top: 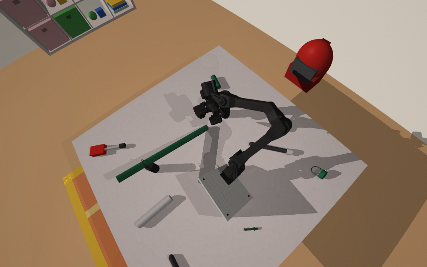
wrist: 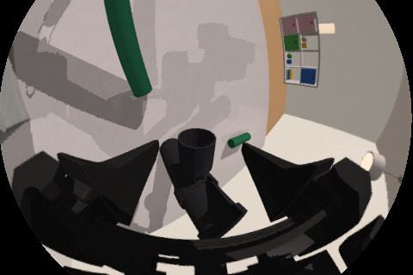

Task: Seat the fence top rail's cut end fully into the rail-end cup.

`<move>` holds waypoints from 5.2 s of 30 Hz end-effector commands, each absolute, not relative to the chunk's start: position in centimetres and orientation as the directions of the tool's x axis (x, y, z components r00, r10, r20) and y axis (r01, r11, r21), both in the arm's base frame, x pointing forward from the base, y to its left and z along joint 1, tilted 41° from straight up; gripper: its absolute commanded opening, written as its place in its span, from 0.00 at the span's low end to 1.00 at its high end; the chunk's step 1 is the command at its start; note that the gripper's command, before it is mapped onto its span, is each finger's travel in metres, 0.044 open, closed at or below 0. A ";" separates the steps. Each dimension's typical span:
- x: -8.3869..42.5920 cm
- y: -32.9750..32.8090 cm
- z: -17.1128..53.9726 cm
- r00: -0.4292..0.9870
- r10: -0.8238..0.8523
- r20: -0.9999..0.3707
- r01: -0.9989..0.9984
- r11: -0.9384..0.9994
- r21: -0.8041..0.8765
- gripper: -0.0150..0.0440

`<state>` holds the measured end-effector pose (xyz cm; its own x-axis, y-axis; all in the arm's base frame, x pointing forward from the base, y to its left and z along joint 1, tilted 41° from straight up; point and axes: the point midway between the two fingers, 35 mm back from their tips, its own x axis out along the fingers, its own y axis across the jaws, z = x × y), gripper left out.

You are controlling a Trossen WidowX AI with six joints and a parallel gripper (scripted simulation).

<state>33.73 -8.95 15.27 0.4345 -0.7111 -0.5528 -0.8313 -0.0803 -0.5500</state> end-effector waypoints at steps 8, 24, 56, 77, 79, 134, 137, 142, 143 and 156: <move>34.5 -10.2 14.1 0.432 -0.710 -0.556 -0.835 -0.083 -0.543 1.00; 35.4 -12.2 12.7 0.435 -0.713 -0.551 -0.834 -0.087 -0.545 1.00; 34.4 -12.1 12.5 0.451 -0.673 -0.587 -0.862 -0.157 -0.481 0.25; 32.8 -11.9 12.4 0.463 -0.609 -0.644 -0.885 -0.268 -0.382 0.25; 32.7 -11.9 12.4 0.463 -0.603 -0.649 -0.885 -0.278 -0.373 0.25; 32.5 -9.1 12.4 0.459 -0.587 -0.667 -0.889 -0.301 -0.346 1.00; 32.6 -7.9 12.5 0.460 -0.584 -0.669 -0.888 -0.304 -0.345 1.00; 32.5 -6.3 12.6 0.463 -0.582 -0.669 -0.887 -0.309 -0.344 1.00; 32.5 -6.2 12.6 0.463 -0.582 -0.669 -0.886 -0.310 -0.344 1.00; 32.7 0.8 11.6 0.437 -0.567 -0.699 -0.655 0.332 -0.679 1.00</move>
